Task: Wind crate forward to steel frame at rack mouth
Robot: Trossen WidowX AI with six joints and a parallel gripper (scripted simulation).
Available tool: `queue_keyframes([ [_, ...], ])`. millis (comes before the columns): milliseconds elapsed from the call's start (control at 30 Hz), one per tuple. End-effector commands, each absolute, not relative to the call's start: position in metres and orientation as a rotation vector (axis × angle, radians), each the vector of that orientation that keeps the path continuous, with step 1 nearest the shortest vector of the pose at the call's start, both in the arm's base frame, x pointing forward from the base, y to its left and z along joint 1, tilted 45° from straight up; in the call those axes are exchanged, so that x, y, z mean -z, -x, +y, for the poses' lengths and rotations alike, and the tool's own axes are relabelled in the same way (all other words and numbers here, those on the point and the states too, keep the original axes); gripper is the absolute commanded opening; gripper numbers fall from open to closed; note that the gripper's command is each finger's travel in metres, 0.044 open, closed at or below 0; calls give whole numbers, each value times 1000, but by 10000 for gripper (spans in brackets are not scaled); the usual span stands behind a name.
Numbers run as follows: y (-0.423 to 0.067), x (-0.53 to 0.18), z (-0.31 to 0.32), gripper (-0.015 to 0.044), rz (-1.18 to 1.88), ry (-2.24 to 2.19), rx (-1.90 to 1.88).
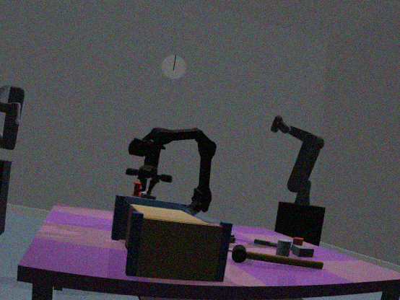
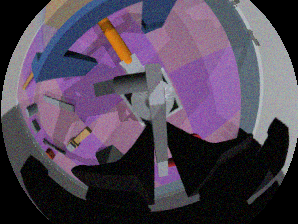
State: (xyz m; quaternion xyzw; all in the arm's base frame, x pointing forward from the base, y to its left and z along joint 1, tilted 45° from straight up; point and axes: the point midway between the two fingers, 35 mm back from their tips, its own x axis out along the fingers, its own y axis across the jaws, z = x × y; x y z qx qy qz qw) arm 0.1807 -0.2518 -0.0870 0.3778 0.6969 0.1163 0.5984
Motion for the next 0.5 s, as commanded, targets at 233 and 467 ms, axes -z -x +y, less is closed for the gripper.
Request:
queue_keyframes([
  [233,-180,86,-252,0,1682,-741,-152],
  [467,-181,87,-252,0,1728,-622,-56],
])
